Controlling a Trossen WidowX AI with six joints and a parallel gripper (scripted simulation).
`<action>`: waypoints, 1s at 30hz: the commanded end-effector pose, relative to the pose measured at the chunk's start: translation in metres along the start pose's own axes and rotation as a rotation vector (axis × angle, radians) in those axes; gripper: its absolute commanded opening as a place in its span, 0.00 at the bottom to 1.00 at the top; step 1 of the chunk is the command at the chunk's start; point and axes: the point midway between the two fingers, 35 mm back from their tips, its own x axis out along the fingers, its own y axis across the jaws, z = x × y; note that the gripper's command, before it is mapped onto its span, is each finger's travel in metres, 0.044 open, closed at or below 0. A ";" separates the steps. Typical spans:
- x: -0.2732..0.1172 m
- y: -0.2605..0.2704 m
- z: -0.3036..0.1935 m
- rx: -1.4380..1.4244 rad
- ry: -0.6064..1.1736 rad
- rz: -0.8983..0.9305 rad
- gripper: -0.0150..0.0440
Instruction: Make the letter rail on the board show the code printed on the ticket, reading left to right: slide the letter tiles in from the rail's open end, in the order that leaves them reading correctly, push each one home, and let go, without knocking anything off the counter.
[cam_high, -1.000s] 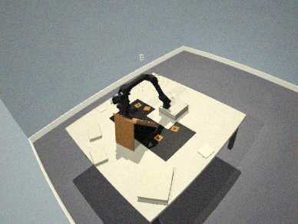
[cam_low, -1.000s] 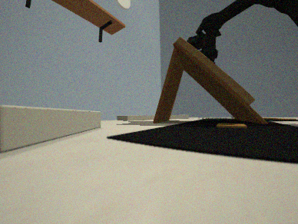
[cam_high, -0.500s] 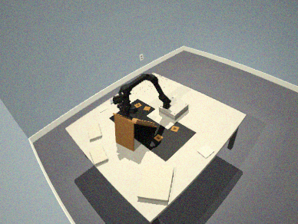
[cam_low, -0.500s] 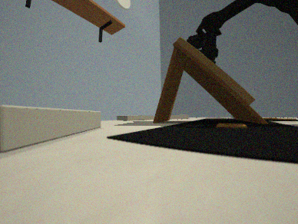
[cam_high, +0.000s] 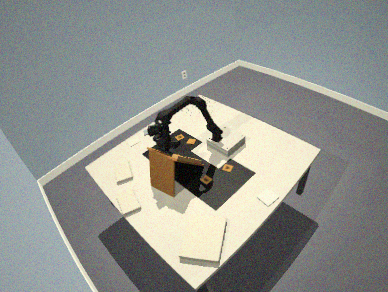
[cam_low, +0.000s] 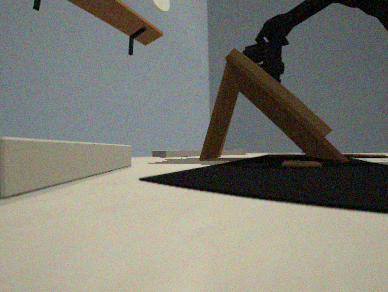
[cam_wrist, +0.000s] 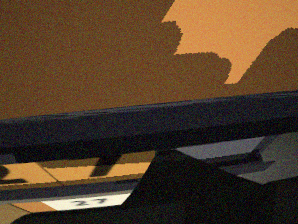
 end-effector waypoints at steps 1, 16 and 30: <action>0.000 0.002 0.000 0.002 -0.001 -0.003 0.25; -0.004 0.002 -0.004 0.002 -0.001 -0.003 0.25; -0.014 0.002 -0.011 0.002 0.000 -0.003 0.25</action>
